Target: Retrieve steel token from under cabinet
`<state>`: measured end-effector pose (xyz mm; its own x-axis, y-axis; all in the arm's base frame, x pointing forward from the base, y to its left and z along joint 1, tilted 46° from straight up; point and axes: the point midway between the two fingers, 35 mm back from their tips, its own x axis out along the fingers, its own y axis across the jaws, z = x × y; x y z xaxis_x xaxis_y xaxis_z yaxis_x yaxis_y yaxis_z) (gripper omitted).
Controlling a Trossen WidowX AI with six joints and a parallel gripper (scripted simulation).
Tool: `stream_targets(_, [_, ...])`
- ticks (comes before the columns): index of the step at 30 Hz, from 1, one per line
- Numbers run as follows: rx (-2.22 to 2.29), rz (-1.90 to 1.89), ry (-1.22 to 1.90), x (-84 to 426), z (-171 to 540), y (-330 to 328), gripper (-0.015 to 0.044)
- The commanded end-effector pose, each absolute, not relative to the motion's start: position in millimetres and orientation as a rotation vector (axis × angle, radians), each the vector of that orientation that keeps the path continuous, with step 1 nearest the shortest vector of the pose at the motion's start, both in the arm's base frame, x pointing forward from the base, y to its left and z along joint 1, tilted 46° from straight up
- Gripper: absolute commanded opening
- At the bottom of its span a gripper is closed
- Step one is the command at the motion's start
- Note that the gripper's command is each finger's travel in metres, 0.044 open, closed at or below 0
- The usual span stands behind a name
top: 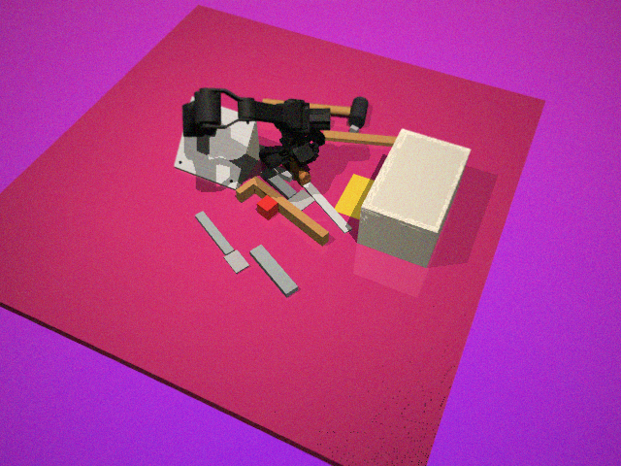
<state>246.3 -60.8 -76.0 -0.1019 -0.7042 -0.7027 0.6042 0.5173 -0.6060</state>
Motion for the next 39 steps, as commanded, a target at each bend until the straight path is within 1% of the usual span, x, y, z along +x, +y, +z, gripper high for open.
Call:
stream_targets(1, [-0.094,-1.109,1.250,248,-70,-66,0.0000])
stream_targets(39, [-0.096,-1.111,1.249,249,-40,-96,0.0000])
